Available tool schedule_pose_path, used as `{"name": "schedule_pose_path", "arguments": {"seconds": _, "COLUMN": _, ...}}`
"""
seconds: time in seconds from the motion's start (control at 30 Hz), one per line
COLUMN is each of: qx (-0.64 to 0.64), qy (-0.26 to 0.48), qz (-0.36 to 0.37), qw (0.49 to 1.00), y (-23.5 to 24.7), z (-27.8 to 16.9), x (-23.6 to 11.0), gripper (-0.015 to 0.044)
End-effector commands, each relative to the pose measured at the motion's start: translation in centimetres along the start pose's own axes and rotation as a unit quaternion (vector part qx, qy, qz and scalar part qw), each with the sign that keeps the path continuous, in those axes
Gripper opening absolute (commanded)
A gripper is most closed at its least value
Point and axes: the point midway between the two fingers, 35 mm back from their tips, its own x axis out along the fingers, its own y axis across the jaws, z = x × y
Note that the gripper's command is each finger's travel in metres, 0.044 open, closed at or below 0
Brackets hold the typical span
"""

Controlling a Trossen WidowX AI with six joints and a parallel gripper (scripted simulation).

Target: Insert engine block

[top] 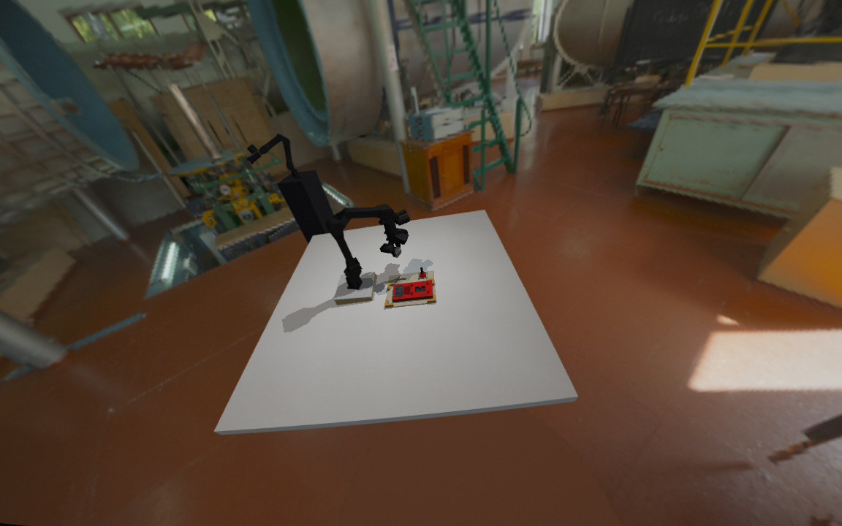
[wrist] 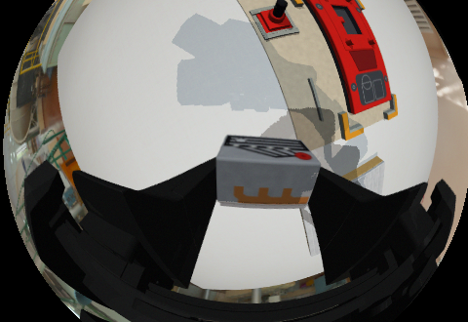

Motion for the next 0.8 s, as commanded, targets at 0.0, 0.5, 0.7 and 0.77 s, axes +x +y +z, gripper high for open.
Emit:
{"name": "schedule_pose_path", "arguments": {"seconds": 0.0, "qx": 0.069, "qy": 0.001, "qz": 0.001, "qw": 0.998, "y": 0.1, "z": 0.0, "x": 0.1, "gripper": 0.0}}
{"name": "schedule_pose_path", "arguments": {"seconds": 0.5, "qx": 0.168, "qy": 0.001, "qz": 0.001, "qw": 0.986, "y": 0.0, "z": 0.0, "x": 2.2, "gripper": 0.0}}
{"name": "schedule_pose_path", "arguments": {"seconds": 0.7, "qx": 0.168, "qy": 0.001, "qz": 0.001, "qw": 0.986, "y": 0.0, "z": 0.0, "x": 3.4, "gripper": 0.0}}
{"name": "schedule_pose_path", "arguments": {"seconds": 0.77, "qx": 0.168, "qy": 0.001, "qz": 0.001, "qw": 0.986, "y": 0.0, "z": 0.0, "x": 3.9, "gripper": 0.0}}
